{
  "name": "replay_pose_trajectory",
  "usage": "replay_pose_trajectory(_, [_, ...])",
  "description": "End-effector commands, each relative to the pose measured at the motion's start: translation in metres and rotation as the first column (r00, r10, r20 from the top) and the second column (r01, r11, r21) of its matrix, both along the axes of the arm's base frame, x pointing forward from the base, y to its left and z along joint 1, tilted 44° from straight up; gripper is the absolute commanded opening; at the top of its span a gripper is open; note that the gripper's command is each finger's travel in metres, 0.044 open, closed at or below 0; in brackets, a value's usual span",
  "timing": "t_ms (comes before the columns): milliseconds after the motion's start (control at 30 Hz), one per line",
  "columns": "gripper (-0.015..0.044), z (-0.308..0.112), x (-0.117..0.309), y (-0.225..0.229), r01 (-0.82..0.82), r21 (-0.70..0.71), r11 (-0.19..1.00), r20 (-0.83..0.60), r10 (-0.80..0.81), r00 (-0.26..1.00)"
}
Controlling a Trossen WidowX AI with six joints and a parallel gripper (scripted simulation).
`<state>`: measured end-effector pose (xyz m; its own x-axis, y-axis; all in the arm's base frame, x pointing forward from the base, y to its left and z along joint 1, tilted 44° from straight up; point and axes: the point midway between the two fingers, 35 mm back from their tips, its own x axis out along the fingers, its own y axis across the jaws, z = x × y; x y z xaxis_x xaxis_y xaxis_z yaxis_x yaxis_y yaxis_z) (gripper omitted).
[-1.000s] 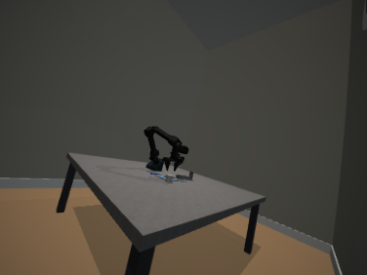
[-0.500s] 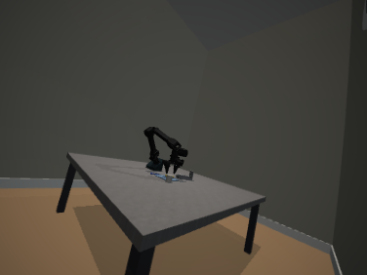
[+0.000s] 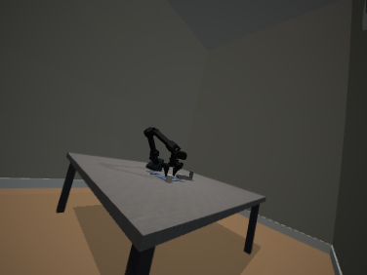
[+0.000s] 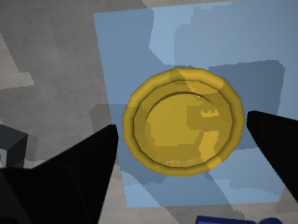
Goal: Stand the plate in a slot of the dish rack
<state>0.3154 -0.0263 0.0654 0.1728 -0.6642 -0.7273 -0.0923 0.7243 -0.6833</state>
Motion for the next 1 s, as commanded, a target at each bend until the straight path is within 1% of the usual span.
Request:
replay_pose_trajectory(0, [0.04,-0.005,0.0,-0.005,-0.002,-0.006,1.0,-0.004,0.002,1.0])
replay_pose_trajectory(333, [0.04,-0.006,0.0,-0.006,-0.002,-0.006,1.0,-0.004,0.002,1.0])
replay_pose_trajectory(667, [0.0333,-0.006,0.0,-0.006,-0.002,-0.006,1.0,-0.004,0.002,1.0])
replay_pose_trajectory(767, [0.0255,-0.003,0.0,-0.004,-0.005,-0.005,1.0,-0.004,0.005,1.0])
replay_pose_trajectory(967, [0.0097,0.016,0.002,0.019,-0.029,0.001,1.0,-0.011,0.029,1.0])
